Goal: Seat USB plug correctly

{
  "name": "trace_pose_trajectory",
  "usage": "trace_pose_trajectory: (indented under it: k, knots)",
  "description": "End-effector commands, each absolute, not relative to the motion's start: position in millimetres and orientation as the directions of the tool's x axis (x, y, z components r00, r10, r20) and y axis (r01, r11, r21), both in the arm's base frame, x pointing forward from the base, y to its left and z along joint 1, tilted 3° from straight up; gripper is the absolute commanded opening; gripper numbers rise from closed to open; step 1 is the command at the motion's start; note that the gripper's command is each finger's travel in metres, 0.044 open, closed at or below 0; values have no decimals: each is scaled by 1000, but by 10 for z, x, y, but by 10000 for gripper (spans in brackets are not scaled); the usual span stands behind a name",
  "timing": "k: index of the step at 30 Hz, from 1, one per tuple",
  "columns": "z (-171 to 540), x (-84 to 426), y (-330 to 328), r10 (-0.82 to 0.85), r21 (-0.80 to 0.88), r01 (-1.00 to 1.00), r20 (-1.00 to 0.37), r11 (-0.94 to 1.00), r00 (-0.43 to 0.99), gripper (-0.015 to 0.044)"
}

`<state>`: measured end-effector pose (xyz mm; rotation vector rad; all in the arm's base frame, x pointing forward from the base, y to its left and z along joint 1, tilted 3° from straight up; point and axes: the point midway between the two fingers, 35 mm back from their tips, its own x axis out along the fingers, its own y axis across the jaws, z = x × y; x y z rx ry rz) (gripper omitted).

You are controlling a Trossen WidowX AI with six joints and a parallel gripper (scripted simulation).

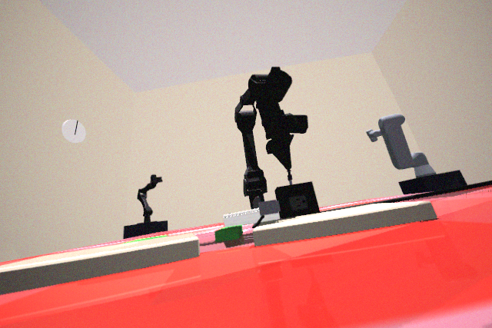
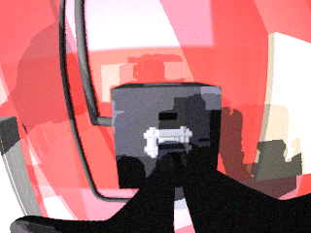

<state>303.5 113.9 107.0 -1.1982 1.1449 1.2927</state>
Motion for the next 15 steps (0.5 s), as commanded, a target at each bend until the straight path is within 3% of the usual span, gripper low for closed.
trace_pose_trajectory:
  k: [1, 15]
  knots:
    - [1079, 3033, 1145, 70, 9, -998, -997, -63, -13, 0]
    - [1062, 3033, 1145, 70, 9, -998, -997, -63, -13, 0]
